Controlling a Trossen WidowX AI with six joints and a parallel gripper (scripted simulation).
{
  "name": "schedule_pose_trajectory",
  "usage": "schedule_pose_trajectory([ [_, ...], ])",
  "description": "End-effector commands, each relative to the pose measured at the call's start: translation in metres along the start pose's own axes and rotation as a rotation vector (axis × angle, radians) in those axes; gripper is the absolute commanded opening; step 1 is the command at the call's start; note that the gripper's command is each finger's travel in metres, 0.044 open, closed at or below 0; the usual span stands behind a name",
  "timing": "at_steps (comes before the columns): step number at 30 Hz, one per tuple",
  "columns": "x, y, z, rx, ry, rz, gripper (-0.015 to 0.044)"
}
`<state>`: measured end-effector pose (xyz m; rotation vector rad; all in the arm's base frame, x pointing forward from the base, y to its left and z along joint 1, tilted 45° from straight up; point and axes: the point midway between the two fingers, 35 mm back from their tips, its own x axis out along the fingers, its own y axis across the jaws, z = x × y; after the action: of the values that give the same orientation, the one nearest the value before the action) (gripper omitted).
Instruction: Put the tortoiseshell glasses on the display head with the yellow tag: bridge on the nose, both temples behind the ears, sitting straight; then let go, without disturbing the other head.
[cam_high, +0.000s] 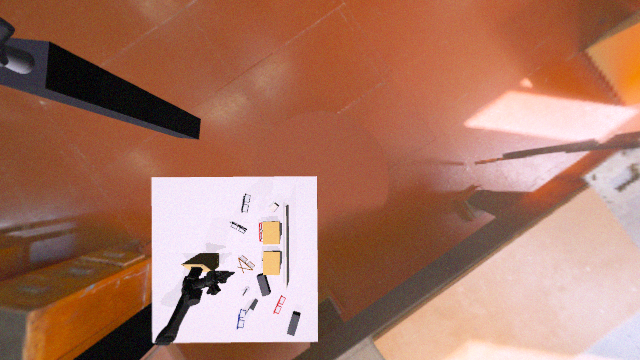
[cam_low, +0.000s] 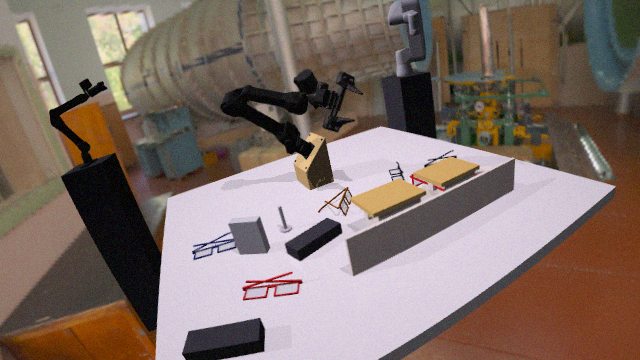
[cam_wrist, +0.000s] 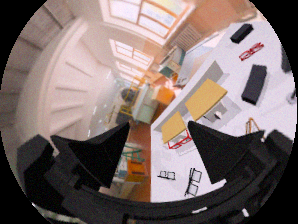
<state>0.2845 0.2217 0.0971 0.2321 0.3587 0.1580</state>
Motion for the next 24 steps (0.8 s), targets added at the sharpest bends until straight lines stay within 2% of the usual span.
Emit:
schedule_pose_trajectory([
  [1,0.0,0.0,0.0,0.0,0.0,0.0,0.0426],
  [8,0.0,0.0,0.0,0.0,0.0,0.0,0.044],
  [10,0.008,-0.007,0.001,-0.063,0.018,-0.043,0.0387],
  [13,0.038,-0.041,0.007,-0.329,0.129,-0.217,0.0309],
  [18,0.068,-0.115,0.023,-0.757,0.447,-0.45,0.0177],
  [24,0.07,-0.179,0.039,-1.041,0.792,-0.532,0.002],
])
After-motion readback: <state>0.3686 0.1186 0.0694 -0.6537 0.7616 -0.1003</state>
